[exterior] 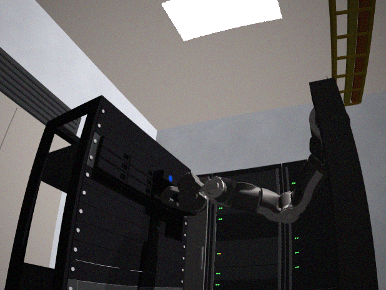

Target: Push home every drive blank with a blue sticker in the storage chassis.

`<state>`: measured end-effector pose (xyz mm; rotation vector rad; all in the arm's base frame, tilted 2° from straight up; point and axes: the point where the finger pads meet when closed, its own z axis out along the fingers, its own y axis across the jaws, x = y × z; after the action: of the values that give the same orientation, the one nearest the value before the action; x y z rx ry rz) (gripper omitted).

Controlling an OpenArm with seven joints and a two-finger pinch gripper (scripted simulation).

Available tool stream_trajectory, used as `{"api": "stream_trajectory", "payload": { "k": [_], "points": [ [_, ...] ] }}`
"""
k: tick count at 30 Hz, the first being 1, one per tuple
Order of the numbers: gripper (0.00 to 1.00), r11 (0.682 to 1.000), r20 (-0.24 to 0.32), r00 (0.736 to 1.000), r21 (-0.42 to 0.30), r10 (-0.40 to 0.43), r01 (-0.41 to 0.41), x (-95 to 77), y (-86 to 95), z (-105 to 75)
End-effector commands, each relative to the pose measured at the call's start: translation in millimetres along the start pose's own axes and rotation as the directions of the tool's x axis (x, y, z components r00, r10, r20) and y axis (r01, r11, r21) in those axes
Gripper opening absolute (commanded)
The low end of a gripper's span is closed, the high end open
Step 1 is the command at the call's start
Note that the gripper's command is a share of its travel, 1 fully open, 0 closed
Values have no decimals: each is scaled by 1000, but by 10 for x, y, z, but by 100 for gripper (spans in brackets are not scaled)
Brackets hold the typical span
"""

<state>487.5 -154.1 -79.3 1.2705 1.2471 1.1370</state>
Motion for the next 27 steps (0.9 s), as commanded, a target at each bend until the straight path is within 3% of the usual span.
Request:
{"api": "stream_trajectory", "payload": {
  "k": [1, 27],
  "points": [
    [0, 999, -19, 1000, -45, -6, 6, 54, 138, 7],
    [0, 999, -18, 1000, -45, -6, 6, 67, 172, 35]
  ]
}}
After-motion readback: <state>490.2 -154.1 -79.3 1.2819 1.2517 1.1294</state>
